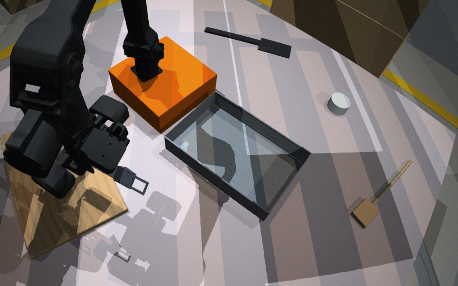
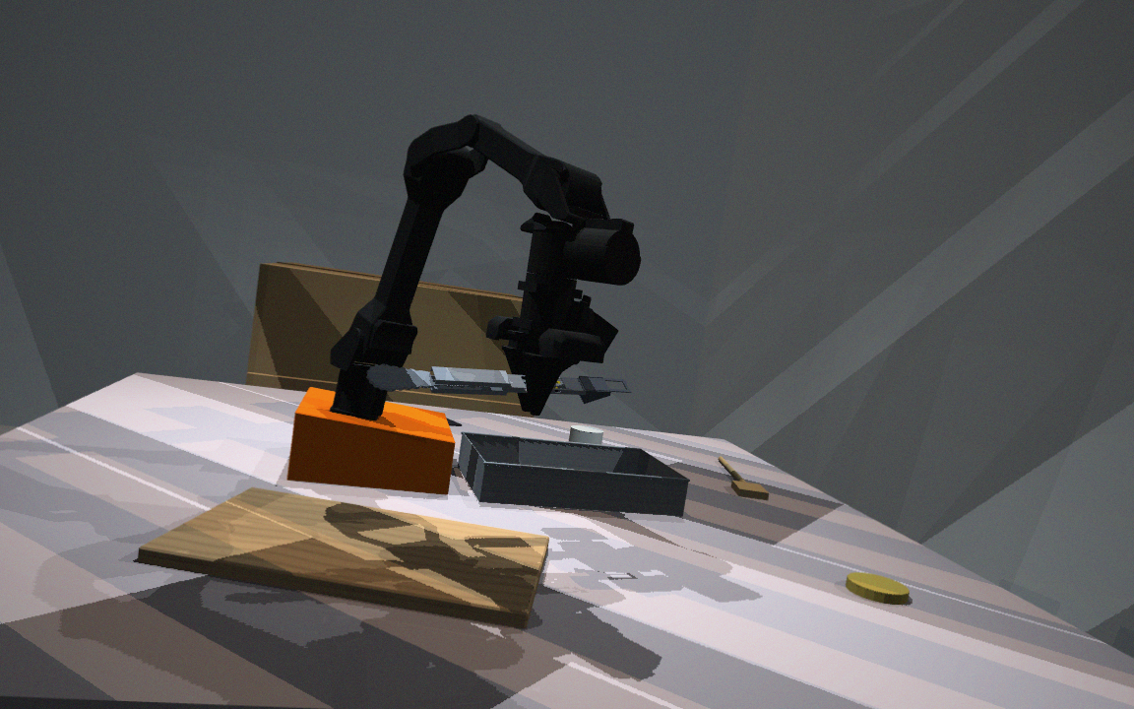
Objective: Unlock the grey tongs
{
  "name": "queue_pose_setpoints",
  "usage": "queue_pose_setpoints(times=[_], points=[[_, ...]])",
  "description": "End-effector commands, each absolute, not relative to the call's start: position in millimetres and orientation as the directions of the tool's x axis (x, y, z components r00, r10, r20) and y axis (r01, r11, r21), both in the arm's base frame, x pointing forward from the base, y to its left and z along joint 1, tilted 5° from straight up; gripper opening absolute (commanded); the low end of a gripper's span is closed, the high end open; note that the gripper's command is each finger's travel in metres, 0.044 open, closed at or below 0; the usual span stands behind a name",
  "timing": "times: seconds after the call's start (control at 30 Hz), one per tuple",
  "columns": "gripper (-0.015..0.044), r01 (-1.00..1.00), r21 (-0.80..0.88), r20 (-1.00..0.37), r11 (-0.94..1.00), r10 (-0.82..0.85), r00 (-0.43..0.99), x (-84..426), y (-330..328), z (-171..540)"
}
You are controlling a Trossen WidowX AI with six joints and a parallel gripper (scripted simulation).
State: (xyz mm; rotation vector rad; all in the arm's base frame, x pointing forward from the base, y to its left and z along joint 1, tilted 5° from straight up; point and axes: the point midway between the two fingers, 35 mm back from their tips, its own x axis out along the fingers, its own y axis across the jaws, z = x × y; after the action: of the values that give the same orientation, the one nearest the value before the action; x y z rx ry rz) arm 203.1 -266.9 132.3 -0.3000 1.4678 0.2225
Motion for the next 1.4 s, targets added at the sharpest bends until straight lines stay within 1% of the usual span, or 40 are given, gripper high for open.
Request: queue_pose_setpoints(times=[0.0, 0.43, 0.87, 1.1, 1.23, 1.37], points=[[-0.0150, -0.252, -0.051, -0.995, 0.966, -0.029, 0.091, 184.4, -281.1, 129.7], [-0.0150, -0.023, -0.033, -0.996, 0.999, -0.031, 0.085, 119.7, -316.4, 125.2], [-0.0150, 0.198, -0.014, -0.996, 0.980, -0.031, 0.084, 49.5, -336.8, 120.5], [-0.0150, 0.209, -0.013, -0.996, 0.978, -0.031, 0.084, 45.8, -337.5, 120.3], [-0.0150, 0.203, 0.010, -0.990, 0.979, -0.018, 0.137, 44.7, -335.7, 117.9], [-0.0150, 0.187, 0.053, -0.965, 0.981, 0.002, 0.262, 42.5, -332.1, 114.1]])
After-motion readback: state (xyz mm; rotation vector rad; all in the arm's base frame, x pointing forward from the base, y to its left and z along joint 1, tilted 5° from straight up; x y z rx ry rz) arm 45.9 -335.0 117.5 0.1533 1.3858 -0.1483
